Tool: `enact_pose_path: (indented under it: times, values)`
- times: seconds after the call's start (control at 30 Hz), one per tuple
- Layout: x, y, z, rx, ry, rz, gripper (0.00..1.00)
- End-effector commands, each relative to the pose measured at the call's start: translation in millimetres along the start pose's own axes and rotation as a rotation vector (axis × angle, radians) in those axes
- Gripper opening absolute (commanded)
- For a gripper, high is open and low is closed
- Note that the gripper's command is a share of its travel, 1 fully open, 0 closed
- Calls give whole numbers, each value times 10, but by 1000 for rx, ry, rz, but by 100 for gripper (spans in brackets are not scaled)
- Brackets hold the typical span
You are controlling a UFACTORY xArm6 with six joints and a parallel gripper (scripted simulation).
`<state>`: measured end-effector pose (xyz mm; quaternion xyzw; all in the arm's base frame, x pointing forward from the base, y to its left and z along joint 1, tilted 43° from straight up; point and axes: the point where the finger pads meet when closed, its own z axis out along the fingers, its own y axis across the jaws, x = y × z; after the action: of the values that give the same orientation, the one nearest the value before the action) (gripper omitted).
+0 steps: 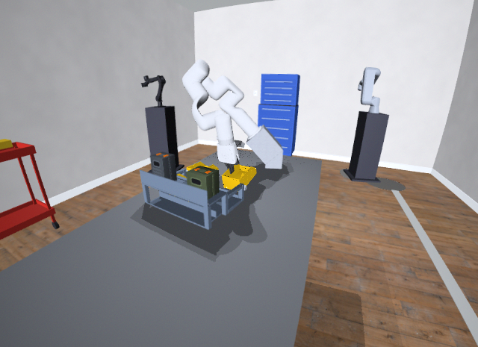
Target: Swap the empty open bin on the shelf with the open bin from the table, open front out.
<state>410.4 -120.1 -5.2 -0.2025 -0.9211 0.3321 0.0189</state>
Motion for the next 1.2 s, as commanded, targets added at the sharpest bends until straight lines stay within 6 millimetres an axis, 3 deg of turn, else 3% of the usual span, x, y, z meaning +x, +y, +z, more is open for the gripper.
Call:
enact_pose_path:
  times: [0.0,1.17]
  values:
    - [-15,4,-14,-2,-3,1,0]
    - [-199,4,-59,-2,-3,1,0]
